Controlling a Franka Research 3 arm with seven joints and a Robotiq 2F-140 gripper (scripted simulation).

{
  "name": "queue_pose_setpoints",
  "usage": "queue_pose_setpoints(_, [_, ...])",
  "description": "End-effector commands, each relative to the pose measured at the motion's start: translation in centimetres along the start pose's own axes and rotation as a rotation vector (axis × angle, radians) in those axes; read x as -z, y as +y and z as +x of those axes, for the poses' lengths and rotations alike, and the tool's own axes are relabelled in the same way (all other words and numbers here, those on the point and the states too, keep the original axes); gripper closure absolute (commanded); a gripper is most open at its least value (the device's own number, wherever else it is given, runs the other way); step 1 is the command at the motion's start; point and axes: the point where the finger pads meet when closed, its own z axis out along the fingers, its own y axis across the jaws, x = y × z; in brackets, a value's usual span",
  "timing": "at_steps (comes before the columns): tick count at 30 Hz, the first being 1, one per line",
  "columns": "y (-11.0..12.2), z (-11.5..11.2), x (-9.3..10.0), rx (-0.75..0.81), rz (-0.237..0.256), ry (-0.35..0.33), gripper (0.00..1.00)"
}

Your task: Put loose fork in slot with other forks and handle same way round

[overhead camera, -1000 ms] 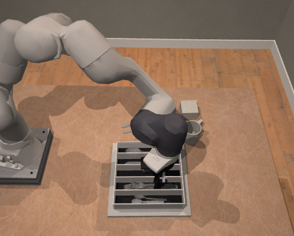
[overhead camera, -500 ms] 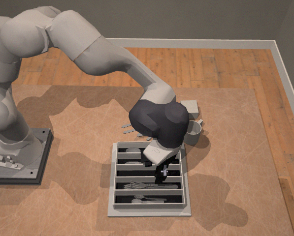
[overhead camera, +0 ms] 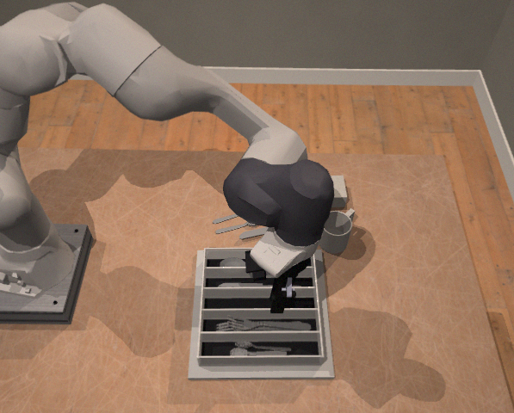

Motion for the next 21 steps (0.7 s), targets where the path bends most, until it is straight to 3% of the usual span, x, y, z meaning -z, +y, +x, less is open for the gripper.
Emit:
queue_pose_setpoints(1, [0.16,0.41,0.32,-0.014,-0.003,0.013,0.77])
queue_pose_setpoints(4, [0.16,0.41,0.35,-0.014,-0.003,0.013,0.77])
queue_pose_setpoints(5, [0.03,0.12,0.29,-0.003,-0.001,0.003,0.0])
queue_pose_setpoints(21, [0.03,0.12,0.29,-0.003,-0.001,0.003,0.0])
